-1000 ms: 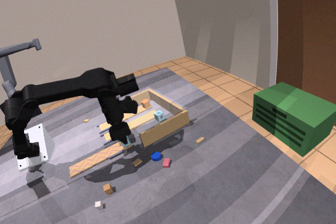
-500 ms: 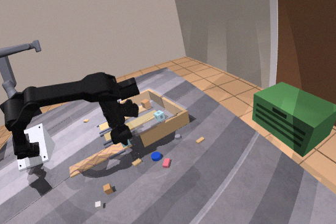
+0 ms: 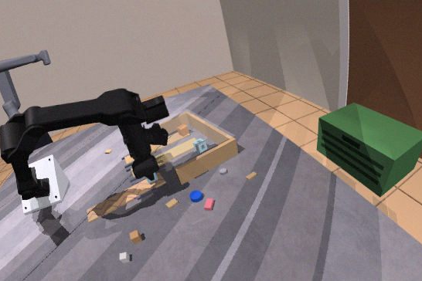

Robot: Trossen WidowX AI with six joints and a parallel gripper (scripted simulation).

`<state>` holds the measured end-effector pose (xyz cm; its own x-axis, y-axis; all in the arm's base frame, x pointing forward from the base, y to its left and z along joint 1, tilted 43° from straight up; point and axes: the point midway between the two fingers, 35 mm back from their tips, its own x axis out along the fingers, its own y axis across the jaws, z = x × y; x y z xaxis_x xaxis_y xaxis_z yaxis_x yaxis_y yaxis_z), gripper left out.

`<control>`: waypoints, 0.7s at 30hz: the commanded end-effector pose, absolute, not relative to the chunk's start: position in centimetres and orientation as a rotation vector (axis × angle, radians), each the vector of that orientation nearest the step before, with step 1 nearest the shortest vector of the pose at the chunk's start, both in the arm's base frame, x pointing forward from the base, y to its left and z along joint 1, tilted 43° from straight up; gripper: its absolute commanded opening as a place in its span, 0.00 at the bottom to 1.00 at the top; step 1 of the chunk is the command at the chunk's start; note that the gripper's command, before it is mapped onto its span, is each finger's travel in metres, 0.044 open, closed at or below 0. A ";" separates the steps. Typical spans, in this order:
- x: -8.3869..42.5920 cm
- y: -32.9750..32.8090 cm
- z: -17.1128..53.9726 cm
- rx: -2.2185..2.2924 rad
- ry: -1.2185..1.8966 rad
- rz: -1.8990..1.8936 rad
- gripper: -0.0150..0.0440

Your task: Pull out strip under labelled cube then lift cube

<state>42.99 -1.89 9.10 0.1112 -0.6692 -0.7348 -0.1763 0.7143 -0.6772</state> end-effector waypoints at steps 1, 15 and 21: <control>41.5 -0.9 10.0 -0.742 1.433 -0.414 0.25; 37.4 0.6 10.6 -0.745 1.436 -0.412 0.25; 35.4 0.8 10.2 -0.745 1.441 -0.406 0.25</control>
<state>36.33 0.62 10.14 0.1118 -0.6716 -0.7325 -0.1865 0.7098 -0.6793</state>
